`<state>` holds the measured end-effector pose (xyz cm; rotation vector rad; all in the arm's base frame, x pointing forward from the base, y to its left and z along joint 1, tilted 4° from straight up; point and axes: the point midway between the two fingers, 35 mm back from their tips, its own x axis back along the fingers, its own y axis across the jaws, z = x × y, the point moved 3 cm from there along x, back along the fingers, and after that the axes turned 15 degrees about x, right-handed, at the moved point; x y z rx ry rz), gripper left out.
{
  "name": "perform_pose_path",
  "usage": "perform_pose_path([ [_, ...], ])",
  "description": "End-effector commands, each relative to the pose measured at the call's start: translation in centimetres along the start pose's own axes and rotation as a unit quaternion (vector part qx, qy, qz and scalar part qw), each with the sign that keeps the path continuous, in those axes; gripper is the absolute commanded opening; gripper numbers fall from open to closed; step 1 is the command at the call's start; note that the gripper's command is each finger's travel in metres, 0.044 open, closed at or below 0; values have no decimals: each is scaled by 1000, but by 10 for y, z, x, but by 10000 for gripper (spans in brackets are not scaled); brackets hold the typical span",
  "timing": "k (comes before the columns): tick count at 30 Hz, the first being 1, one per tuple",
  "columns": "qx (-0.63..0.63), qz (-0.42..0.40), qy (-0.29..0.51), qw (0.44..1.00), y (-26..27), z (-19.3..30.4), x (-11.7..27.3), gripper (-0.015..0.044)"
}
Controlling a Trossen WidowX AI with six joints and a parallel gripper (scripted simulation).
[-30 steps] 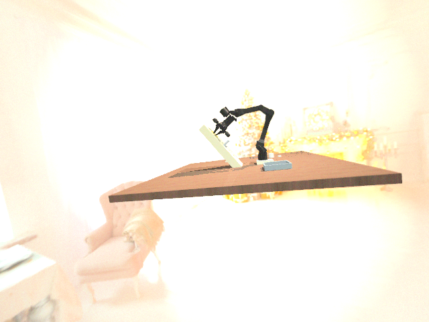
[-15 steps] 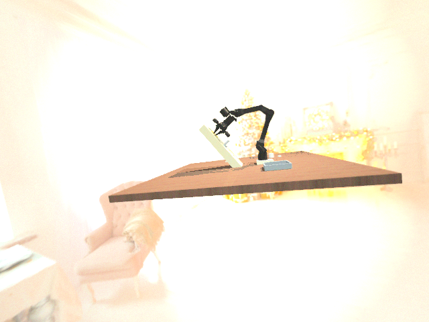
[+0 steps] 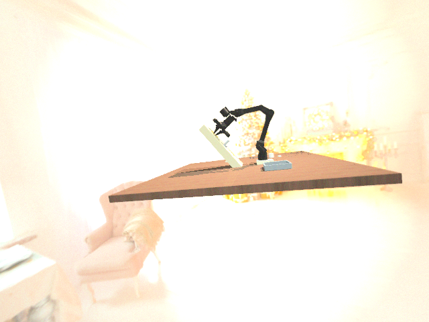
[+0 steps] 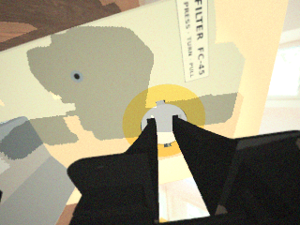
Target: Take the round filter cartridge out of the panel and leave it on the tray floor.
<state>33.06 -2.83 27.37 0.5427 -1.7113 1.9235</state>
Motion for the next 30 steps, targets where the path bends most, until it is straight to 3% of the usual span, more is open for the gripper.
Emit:
perform_pose_path([
  [1,-58,0,0,998,-1,0,-7,0],
  [15,-292,0,-1,956,-1,0,-9,0],
  [30,-529,0,-1,849,-1,0,-9,0],
])
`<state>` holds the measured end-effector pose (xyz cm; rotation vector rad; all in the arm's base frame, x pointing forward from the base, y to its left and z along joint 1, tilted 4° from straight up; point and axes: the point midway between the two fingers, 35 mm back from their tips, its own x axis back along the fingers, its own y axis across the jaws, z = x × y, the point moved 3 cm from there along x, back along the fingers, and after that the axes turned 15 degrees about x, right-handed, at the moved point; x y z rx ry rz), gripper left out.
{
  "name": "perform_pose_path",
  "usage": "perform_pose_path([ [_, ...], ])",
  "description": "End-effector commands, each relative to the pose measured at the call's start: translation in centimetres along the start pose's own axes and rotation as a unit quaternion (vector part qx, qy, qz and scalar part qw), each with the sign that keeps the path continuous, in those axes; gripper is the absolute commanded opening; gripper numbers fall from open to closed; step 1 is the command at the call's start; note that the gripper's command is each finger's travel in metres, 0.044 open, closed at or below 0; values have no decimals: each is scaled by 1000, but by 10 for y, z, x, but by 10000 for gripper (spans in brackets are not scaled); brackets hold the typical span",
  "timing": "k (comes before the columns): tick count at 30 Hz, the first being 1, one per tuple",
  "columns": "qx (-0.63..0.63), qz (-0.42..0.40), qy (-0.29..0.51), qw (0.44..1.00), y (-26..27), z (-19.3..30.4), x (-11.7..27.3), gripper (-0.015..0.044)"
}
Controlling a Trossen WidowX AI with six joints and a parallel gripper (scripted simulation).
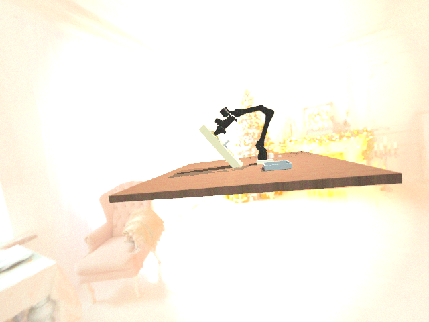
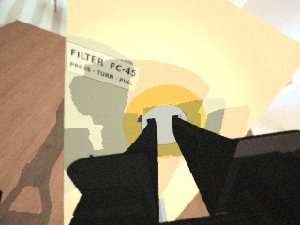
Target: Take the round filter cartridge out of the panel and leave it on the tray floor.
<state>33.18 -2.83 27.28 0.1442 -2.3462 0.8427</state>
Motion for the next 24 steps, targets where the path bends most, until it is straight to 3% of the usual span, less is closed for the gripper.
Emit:
perform_pose_path([
  [1,-76,0,0,997,0,-1,-7,0],
  [15,-313,0,0,950,0,-1,-7,0],
  [24,-258,0,0,966,0,-1,-8,0],
])
